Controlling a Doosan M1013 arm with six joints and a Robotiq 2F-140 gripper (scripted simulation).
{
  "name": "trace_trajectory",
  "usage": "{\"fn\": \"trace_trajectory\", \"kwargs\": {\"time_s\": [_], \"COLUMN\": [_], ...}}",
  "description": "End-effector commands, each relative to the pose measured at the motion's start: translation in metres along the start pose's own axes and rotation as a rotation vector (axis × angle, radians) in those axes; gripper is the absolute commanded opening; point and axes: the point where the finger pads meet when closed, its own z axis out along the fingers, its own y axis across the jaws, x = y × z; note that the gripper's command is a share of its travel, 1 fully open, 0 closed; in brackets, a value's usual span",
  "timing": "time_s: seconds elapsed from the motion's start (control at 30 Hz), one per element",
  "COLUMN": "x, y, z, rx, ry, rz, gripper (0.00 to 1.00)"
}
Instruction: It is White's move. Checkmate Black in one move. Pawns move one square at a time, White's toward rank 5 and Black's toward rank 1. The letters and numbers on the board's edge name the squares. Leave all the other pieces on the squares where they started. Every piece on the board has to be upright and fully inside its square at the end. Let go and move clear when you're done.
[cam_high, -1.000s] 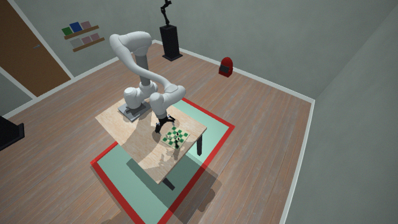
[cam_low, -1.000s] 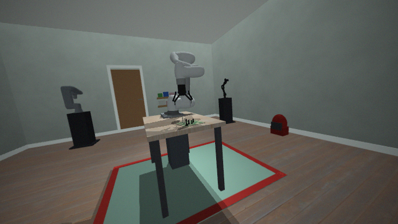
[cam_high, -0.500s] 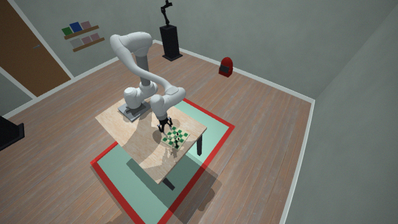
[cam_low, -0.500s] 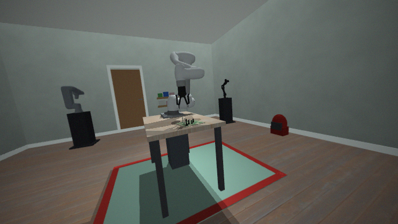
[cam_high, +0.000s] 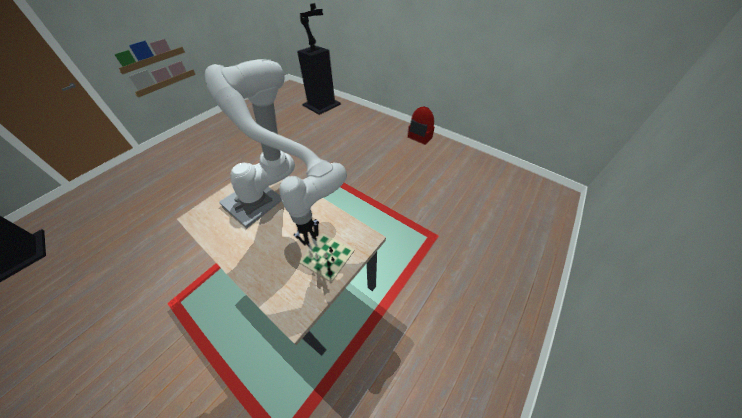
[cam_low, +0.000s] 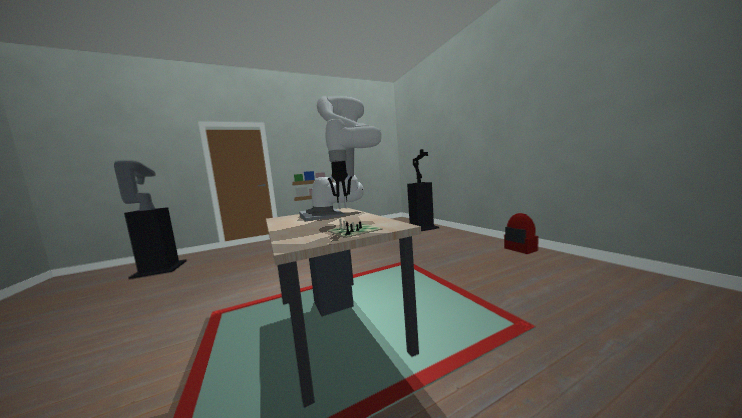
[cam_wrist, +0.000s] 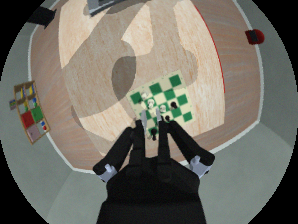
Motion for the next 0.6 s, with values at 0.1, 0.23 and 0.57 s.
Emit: {"fn": "trace_trajectory", "kwargs": {"time_s": [0.1, 0.23, 0.57], "x": [0.0000, 0.0000, 0.0000], "y": [0.0000, 0.0000, 0.0000], "z": [-0.0001, -0.0001, 0.0013], "rx": [0.000, 0.000, 0.000], "ry": [0.000, 0.000, 0.000], "rz": [0.000, 0.000, 0.000], "gripper": [0.25, 0.25, 0.25]}}
